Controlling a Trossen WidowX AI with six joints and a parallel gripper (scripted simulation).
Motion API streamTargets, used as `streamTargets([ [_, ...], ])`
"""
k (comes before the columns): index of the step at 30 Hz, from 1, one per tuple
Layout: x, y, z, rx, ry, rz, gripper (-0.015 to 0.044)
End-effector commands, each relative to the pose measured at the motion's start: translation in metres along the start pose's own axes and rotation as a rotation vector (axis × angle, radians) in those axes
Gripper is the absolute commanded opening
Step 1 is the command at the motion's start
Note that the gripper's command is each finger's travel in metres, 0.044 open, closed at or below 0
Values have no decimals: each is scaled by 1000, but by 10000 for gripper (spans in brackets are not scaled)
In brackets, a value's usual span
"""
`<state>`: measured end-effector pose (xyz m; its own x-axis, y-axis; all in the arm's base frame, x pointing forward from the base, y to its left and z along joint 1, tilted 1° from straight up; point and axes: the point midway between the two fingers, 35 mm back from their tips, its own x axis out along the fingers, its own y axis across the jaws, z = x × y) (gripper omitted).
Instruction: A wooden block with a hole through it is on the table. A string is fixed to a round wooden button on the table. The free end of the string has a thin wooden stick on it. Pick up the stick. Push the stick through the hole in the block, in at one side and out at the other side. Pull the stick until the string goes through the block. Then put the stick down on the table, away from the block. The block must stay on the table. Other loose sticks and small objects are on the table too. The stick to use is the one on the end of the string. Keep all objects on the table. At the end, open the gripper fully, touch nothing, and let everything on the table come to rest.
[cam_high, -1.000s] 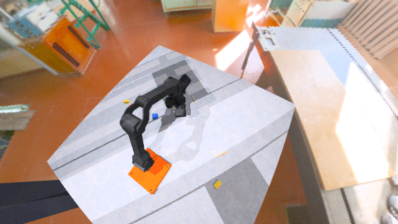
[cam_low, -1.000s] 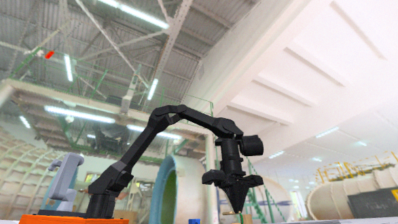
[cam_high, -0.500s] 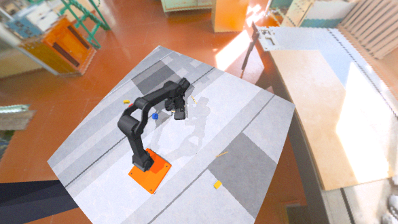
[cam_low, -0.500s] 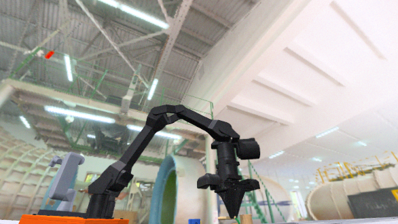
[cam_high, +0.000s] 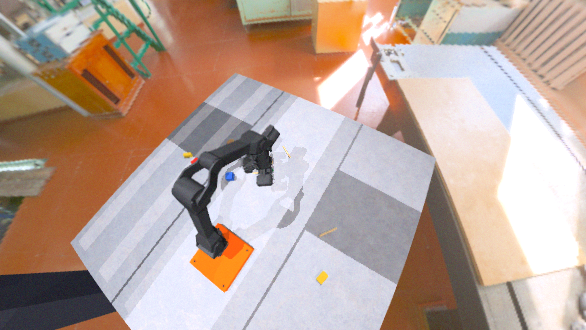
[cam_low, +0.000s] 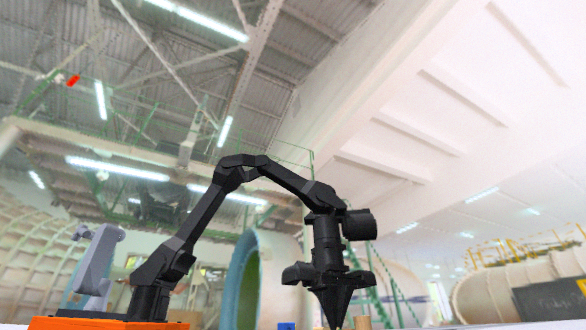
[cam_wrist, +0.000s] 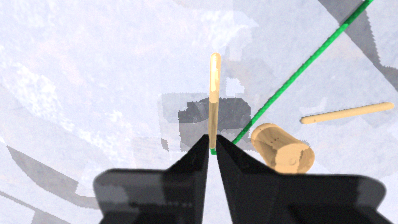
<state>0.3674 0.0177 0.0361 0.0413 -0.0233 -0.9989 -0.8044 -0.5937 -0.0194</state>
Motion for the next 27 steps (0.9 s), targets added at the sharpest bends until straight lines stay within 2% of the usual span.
streamTargets([
  [1, 2, 4, 2, -6, 3, 1, 0],
  [27, 2, 2, 32, -6, 2, 0, 0],
])
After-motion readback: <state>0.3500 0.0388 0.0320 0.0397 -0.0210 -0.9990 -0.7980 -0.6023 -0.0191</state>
